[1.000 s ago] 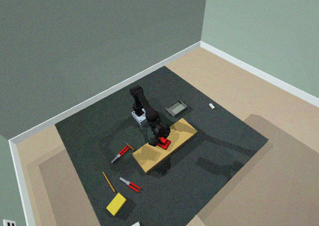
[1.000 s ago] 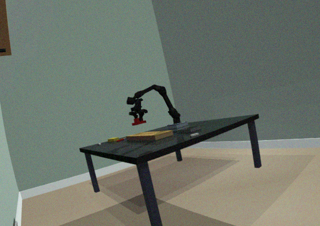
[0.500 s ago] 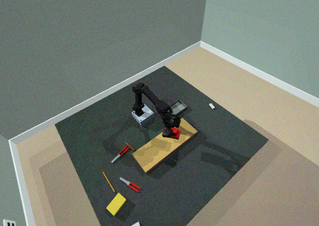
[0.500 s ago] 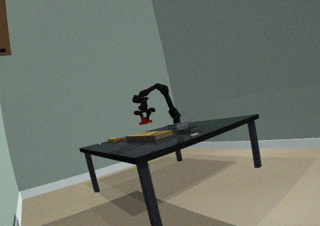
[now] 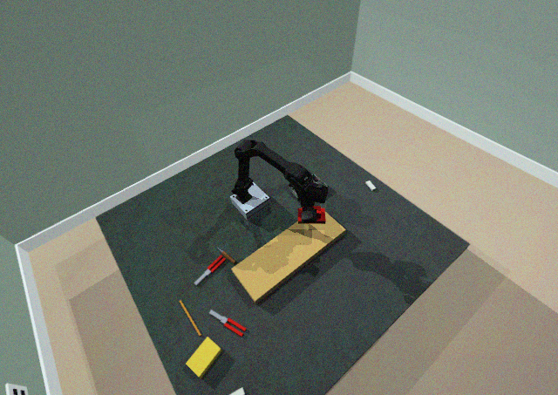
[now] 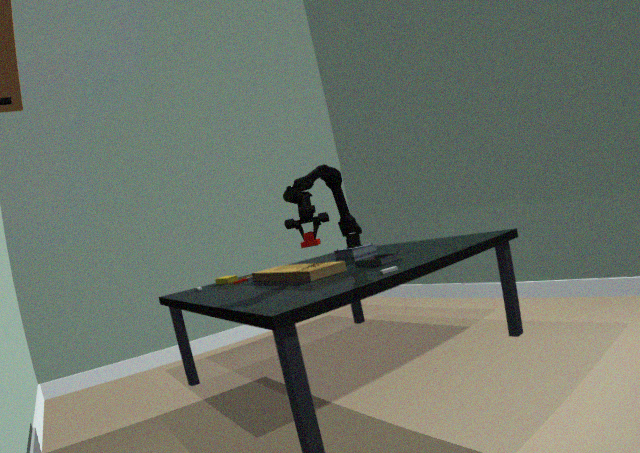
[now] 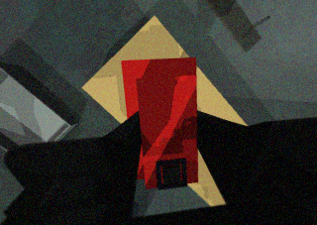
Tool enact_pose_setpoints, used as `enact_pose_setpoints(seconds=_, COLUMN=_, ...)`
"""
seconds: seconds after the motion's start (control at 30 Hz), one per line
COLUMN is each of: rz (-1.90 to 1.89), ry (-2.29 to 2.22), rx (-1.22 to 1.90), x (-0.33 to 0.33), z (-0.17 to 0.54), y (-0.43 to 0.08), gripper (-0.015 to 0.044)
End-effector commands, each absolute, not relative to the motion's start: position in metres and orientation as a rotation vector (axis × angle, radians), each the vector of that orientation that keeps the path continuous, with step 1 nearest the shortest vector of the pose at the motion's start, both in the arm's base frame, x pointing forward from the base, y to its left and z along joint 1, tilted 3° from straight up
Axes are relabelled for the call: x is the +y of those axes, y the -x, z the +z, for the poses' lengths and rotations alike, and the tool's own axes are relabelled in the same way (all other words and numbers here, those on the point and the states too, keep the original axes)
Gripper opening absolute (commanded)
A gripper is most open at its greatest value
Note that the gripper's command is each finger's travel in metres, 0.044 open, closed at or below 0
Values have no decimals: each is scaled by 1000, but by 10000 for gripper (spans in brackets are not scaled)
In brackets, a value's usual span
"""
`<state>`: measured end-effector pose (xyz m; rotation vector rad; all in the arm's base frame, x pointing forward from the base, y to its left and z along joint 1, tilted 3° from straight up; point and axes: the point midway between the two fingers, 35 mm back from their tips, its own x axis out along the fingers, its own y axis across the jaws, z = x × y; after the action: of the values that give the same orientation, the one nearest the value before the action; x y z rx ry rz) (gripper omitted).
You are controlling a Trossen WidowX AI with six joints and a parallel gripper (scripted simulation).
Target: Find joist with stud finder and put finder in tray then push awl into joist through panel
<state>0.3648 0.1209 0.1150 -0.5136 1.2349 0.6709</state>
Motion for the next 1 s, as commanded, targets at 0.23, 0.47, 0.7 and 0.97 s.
enact_pose_setpoints(seconds=0.23, rz=843, ry=621, rx=1195, x=188, z=111, y=-326, gripper=0)
enact_pose_setpoints(seconds=0.47, rz=949, ry=693, rx=1167, x=224, z=108, y=-296, gripper=0)
enact_pose_setpoints(seconds=0.7, rz=1055, ry=765, rx=1137, x=256, z=105, y=-262, gripper=0)
enact_pose_setpoints(seconds=0.97, rz=1175, ry=847, rx=1098, x=286, z=101, y=-220, gripper=0)
